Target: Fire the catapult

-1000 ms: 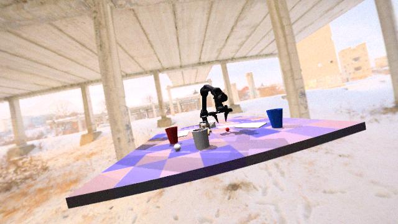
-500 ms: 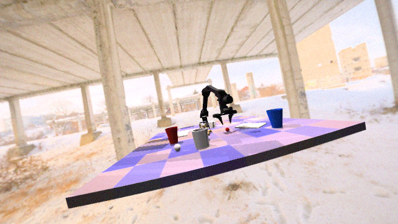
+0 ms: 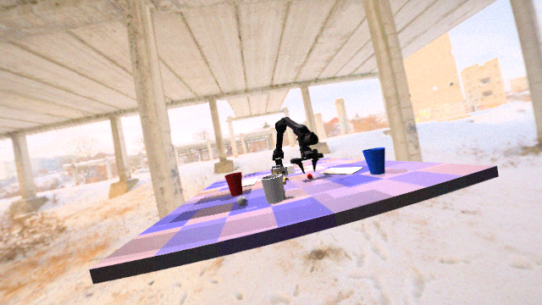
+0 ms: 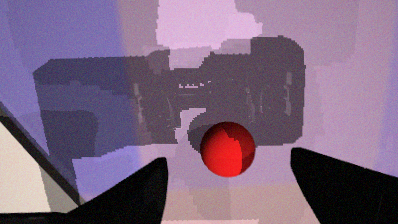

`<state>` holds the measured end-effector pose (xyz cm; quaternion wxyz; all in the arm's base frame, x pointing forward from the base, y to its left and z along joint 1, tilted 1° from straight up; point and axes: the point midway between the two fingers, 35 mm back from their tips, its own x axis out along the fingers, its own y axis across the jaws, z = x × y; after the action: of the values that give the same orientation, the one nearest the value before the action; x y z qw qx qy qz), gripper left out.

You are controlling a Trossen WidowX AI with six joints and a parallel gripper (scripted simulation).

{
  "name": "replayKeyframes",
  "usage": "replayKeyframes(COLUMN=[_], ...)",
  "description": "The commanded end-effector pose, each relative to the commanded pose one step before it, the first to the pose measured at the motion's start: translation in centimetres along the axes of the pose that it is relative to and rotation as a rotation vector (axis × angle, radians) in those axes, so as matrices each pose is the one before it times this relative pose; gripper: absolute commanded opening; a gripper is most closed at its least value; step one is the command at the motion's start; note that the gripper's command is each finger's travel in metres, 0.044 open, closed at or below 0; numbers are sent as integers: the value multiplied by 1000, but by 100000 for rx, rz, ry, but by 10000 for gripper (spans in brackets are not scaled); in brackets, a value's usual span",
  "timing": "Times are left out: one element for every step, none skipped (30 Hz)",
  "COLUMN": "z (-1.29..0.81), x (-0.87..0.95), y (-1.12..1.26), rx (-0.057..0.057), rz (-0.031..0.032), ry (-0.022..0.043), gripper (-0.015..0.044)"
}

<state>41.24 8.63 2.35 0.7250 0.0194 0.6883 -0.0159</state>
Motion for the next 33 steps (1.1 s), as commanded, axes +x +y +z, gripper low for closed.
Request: replayKeyframes(z=[-304,0,0,-1,-2,-3,-3,-4,-5,-6,-6,-6,-4,-1,0,0,0,0,0,0,0,0,0,0,0,0,0,0,0,45,136,228,206], x=[1019,163,163,162,162,162,162,162,162,162,161,130,78,26,0,0,0,0,0,0,0,0,0,0,0,0,0,0,0,-29,-88,-148,-331], y=[-130,0,-1,-1,-1,-1,-1,-2,-2,-2,-2,-2,-1,0,0,0,0,0,0,0,0,0,0,0,0,0,0,0,0,-4,-12,-22,-10], rx=[294,0,0,0,0,0,0,0,0,0,0,0,0,0,0,0,0,0,0,0,0,0,0,0,0,0,0,0,0,-246,-735,-1219,-919], rz=[-591,0,0,0,0,0,0,0,0,0,0,0,0,0,0,0,0,0,0,0,0,0,0,0,0,0,0,0,0,-56,-172,-299,-236], ry=[1341,0,1,1,1,1,1,1,1,1,1,1,1,0,0,0,0,0,0,0,0,0,0,0,0,0,0,0,0,-280,-838,-1394,-1057], gripper=[300,300,300,300,300,300,300,300,300,300,300,300,300,300,274,247,221,195,169,162,155,149,142,135,129,122,115,109,82,56,30,4,0])
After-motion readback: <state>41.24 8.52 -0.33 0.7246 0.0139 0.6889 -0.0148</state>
